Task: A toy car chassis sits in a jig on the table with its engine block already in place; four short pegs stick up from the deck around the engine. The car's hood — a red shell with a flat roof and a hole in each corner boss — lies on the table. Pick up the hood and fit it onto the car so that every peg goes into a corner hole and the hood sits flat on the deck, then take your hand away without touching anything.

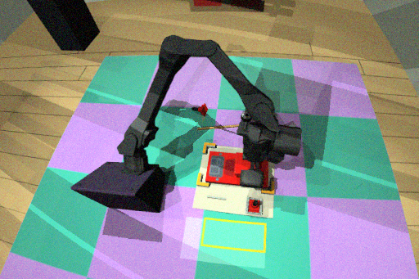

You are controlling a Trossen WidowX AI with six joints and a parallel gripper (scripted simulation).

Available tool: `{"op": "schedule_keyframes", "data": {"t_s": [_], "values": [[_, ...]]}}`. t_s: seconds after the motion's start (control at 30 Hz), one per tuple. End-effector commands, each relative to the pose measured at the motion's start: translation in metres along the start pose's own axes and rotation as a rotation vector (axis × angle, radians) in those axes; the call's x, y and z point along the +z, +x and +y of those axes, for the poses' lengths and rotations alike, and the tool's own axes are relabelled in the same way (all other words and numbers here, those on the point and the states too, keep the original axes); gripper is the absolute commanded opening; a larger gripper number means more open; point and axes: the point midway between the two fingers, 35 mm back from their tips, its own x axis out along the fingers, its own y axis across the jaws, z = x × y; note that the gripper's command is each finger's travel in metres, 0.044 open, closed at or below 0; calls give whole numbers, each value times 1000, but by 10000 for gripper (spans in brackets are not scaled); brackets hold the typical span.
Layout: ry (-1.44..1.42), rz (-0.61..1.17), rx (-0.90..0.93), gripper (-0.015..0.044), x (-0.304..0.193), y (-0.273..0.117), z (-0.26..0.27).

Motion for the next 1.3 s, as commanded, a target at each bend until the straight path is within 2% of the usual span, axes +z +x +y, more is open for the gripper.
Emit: {"op": "schedule_keyframes", "data": {"t_s": [0.0,1.27], "values": [[5,-1,5,0,0,0,1],[4,-2,6,0,1,14,1]]}}
